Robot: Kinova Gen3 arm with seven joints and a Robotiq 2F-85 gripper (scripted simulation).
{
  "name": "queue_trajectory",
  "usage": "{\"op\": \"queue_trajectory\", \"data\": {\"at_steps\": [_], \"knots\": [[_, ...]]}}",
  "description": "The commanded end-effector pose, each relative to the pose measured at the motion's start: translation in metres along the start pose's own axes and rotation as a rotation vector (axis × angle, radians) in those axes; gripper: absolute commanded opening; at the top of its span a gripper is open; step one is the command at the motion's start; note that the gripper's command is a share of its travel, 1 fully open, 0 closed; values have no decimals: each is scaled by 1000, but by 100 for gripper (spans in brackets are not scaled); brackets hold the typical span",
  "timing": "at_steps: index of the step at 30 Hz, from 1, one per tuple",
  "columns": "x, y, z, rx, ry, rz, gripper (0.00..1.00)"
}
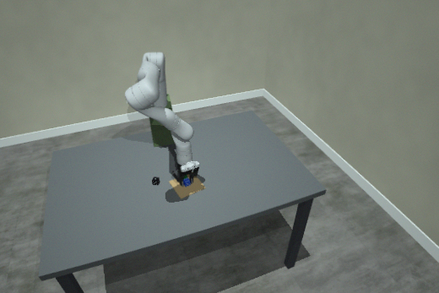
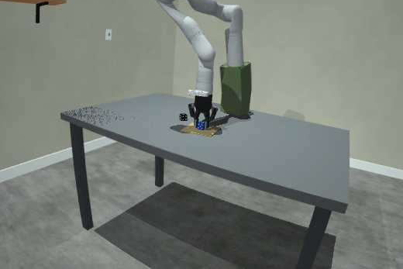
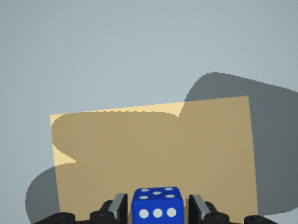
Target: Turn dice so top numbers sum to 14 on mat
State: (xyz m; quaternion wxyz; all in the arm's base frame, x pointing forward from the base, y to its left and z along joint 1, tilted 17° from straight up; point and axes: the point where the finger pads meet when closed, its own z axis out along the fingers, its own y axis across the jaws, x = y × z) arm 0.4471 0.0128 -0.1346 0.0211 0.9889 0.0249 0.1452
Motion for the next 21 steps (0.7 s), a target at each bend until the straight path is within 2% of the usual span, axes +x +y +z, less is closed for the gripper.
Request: {"op": "queue_trajectory", "data": {"at_steps": [1, 13, 17, 21], "knots": [[1, 0, 0, 0, 1, 0, 46], [1, 0, -4, 0, 1, 0, 46], [1, 0, -16, 0, 1, 0, 46], [1, 0, -36, 0, 1, 0, 46]]}}
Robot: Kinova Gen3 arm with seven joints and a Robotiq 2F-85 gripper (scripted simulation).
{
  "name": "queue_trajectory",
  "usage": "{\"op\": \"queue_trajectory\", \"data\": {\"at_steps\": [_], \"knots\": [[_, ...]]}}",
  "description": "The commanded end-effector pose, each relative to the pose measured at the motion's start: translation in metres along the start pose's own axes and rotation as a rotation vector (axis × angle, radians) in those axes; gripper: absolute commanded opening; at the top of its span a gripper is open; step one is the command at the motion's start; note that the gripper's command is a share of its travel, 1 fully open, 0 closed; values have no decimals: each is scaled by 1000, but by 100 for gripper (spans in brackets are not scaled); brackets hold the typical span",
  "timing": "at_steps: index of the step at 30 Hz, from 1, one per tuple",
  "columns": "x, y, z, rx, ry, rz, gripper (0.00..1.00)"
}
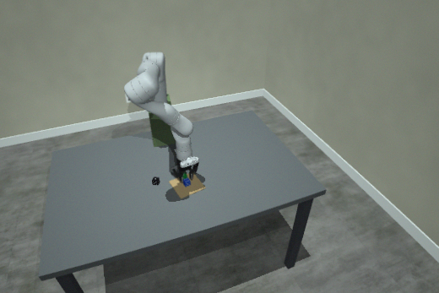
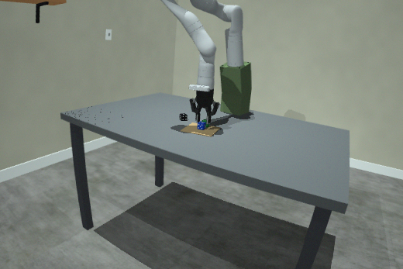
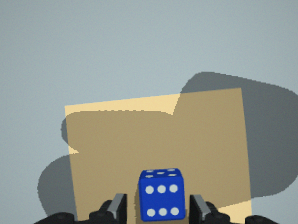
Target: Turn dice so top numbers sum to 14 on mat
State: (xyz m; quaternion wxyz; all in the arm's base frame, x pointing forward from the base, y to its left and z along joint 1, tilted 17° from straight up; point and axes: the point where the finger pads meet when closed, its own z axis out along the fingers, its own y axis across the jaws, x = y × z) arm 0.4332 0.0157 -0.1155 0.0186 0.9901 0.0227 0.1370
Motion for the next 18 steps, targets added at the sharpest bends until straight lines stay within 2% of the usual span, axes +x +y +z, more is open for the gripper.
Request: {"op": "queue_trajectory", "data": {"at_steps": [1, 6, 8, 14, 18], "knots": [[8, 2, -20, -5, 18, -5, 46], [7, 2, -46, -5, 18, -5, 46], [7, 2, -46, -5, 18, -5, 46], [7, 2, -65, -5, 18, -5, 46], [7, 2, -68, -5, 18, -5, 46]]}}
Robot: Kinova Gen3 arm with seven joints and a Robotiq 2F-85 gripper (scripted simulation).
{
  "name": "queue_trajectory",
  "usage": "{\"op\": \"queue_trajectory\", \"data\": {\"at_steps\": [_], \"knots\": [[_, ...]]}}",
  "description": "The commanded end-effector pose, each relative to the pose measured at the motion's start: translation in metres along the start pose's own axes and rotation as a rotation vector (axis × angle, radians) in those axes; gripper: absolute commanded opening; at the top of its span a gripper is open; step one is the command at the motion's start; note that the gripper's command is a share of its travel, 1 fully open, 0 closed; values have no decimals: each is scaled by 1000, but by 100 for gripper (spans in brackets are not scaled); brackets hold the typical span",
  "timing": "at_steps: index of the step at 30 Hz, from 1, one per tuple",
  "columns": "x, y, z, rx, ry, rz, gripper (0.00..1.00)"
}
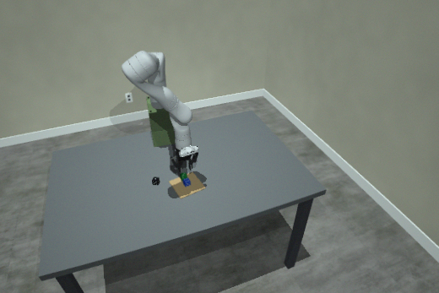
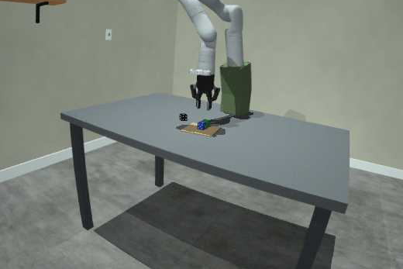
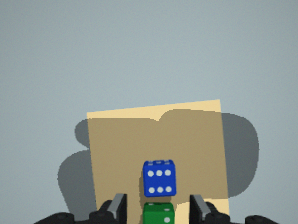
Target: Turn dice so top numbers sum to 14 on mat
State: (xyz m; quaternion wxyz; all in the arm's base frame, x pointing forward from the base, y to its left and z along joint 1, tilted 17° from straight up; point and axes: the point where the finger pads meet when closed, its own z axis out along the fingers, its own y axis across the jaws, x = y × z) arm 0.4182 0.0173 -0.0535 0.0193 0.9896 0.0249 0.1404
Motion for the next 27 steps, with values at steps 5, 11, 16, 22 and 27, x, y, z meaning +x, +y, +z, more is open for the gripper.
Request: {"op": "queue_trajectory", "data": {"at_steps": [5, 11, 16, 22, 27], "knots": [[5, 2, -4, -4, 11, 0, 100], [5, 2, -4, -4, 11, 0, 100], [5, 2, -4, -4, 11, 0, 100], [5, 2, -4, -4, 11, 0, 100], [3, 6, -4, -5, 9, 15, 100]]}}
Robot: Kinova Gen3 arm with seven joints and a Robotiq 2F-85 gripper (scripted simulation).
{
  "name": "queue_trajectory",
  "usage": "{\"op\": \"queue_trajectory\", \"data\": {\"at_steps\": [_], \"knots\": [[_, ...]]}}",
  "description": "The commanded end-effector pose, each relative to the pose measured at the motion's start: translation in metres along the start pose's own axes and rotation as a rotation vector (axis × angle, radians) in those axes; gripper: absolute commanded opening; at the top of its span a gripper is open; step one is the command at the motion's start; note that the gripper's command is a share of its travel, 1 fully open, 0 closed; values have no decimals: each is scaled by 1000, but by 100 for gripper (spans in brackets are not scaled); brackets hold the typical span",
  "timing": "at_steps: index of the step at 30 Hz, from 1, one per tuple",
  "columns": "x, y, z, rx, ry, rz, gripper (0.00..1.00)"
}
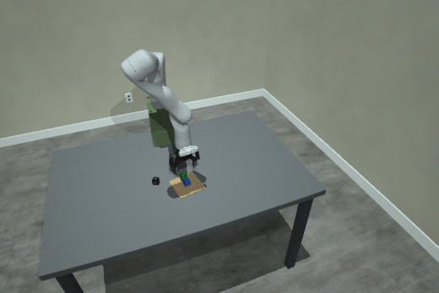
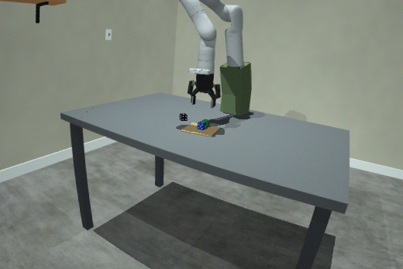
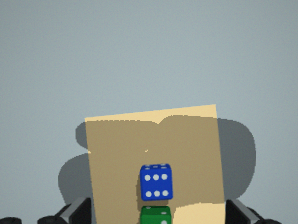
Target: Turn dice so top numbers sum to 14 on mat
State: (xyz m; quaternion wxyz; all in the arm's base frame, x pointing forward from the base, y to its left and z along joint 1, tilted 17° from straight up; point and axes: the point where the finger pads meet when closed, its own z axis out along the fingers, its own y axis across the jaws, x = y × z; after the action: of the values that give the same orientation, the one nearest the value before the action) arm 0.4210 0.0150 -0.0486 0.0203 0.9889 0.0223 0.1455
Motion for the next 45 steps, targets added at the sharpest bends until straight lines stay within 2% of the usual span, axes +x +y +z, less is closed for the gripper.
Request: {"op": "queue_trajectory", "data": {"at_steps": [1, 4, 12, 14, 20, 25, 26, 45], "knots": [[-2, 8, 1, -3, -2, 23, 100], [-10, 27, 3, -7, -7, 91, 100], [-52, 102, 8, -10, -13, 409, 100], [-52, 102, 8, -10, -13, 409, 100], [-76, 134, 6, -2, -2, 591, 100], [-80, 139, 6, -1, 1, 621, 100], [-80, 139, 6, -1, 1, 621, 46], [-80, 139, 6, -1, 1, 621, 46]]}}
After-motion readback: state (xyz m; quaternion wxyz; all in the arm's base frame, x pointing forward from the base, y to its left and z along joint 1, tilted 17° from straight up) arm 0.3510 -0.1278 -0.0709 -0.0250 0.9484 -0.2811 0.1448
